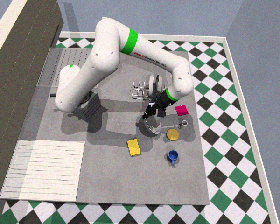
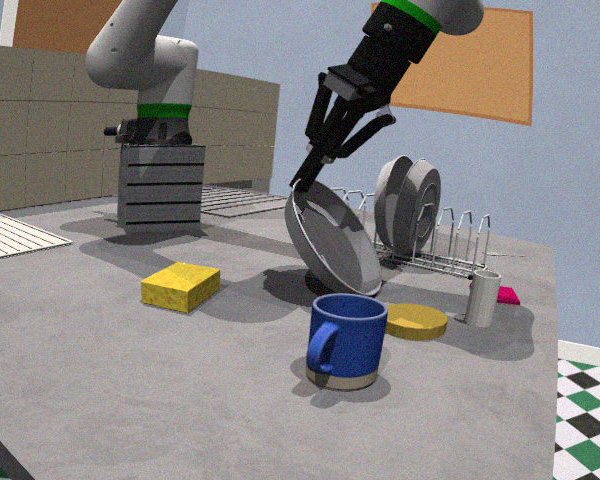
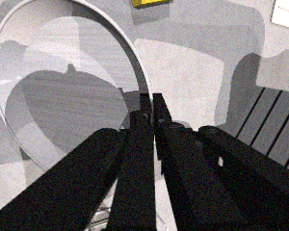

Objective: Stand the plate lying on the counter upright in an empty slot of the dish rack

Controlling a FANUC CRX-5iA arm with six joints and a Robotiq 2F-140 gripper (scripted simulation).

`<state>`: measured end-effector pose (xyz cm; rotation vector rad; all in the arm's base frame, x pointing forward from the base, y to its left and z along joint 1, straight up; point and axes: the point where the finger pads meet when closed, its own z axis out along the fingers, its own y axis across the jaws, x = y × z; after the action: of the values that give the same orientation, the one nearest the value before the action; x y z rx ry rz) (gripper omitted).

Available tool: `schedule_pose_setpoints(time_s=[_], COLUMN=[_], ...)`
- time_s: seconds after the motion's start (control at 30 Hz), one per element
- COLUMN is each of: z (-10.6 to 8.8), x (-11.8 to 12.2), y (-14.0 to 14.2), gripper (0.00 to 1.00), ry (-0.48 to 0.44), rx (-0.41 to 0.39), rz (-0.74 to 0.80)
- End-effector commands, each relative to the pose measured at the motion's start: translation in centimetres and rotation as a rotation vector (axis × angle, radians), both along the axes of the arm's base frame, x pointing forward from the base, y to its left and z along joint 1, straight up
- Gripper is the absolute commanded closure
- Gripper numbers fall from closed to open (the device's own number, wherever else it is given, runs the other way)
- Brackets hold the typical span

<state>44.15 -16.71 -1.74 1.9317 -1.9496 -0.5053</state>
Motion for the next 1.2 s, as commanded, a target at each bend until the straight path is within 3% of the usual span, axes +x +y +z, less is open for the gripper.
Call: schedule_pose_setpoints(time_s=[0.0,1.17], z=[0.1,1.4], x=[0.0,0.0], y=[0.0,0.0], gripper=[0.90,0.90], ry=[-0.001,-0.001], rx=[-0.001,-0.001], rz=[0.000,0.000])
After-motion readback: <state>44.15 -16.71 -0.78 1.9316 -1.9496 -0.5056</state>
